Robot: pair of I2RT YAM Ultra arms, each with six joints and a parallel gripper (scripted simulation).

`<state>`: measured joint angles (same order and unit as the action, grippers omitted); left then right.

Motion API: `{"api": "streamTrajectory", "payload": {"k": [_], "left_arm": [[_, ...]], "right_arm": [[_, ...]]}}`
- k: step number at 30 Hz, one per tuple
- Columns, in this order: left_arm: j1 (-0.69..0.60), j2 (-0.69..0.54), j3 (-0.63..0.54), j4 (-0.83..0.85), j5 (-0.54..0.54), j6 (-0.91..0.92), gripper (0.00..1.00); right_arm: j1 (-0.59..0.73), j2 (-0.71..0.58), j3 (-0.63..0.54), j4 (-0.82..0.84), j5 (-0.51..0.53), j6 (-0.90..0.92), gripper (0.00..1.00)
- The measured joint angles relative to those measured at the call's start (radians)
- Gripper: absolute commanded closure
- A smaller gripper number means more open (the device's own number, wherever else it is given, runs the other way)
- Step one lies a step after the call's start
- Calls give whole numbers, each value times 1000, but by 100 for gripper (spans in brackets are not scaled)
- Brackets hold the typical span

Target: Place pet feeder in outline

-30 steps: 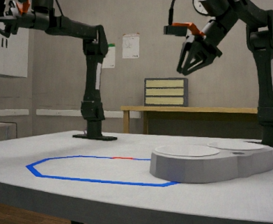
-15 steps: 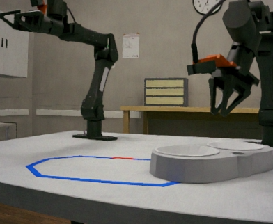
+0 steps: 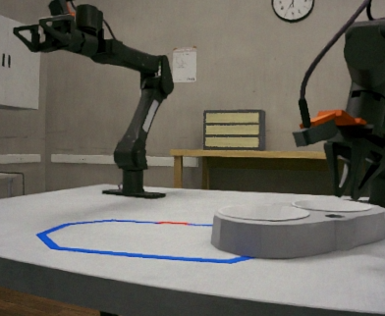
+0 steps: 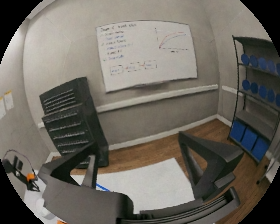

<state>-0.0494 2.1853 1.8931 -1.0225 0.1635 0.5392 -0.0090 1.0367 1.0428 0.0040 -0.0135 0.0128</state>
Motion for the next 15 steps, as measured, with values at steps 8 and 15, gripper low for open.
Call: {"api": "streamTrajectory", "payload": {"k": [8,15], "left_arm": [[6,3,-2,-5,0,0,70],[5,2,-8,2,-2,1,70]], "right_arm": [[6,2,3,-5,7,-11,0],[6,4,4,-3,11,-14,0]]}}
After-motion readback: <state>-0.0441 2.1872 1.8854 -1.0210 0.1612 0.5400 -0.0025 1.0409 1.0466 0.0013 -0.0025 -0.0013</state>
